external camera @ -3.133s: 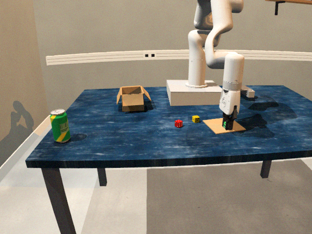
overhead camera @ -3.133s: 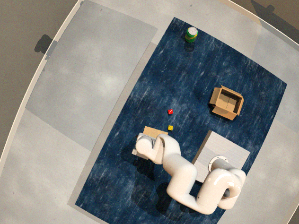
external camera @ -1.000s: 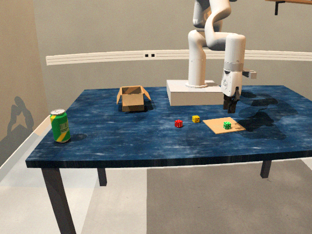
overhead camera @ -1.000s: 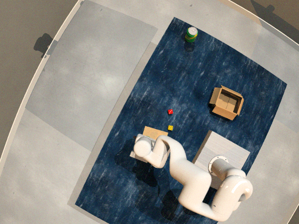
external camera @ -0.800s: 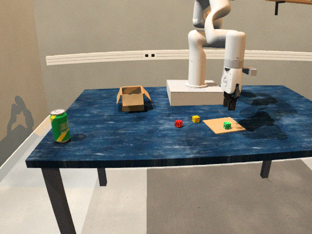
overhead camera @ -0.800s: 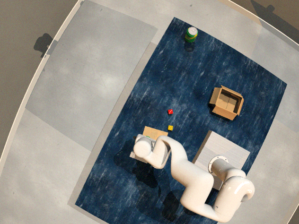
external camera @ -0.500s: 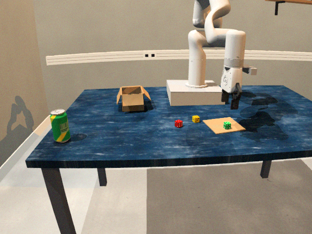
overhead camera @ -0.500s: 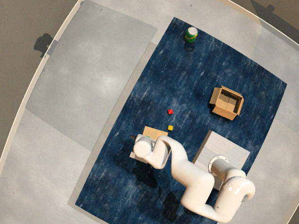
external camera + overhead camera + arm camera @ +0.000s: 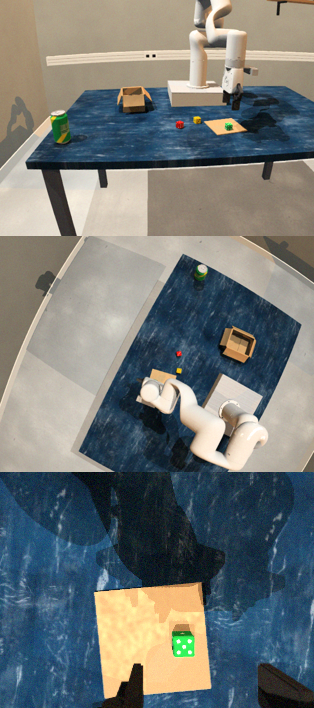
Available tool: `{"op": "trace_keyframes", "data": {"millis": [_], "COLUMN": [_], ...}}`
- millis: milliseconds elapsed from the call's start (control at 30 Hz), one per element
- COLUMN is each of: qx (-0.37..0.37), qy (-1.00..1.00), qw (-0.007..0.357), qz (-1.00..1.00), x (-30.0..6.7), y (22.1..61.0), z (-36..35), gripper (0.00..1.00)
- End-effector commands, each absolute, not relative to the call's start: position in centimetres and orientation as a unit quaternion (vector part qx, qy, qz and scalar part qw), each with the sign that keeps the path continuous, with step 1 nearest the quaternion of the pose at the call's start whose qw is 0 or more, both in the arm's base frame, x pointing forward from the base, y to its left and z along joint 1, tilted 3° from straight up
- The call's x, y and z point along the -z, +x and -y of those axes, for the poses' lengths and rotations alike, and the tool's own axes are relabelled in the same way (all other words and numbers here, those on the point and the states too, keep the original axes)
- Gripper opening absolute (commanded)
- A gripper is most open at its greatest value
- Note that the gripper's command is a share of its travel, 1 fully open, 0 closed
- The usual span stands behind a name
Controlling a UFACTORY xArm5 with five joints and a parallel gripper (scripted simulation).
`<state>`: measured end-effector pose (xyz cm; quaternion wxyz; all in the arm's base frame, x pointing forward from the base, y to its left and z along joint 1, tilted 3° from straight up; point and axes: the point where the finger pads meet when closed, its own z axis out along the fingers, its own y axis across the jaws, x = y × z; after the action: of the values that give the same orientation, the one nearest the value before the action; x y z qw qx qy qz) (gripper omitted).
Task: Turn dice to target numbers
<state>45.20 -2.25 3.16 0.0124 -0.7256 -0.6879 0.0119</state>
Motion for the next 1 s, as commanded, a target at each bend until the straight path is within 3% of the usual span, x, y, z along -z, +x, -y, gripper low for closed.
{"op": "trace_keyframes", "data": {"millis": [0, 967], "qx": [-0.011, -0.015], "qy": [-0.782, -0.973], "qw": [0.012, 0.014], "qz": [0.622, 0.231], "x": [-3.0, -1.6], "y": [44.6, 37.3], "z": [5.7, 21.3], "gripper": [1.0, 1.0]}}
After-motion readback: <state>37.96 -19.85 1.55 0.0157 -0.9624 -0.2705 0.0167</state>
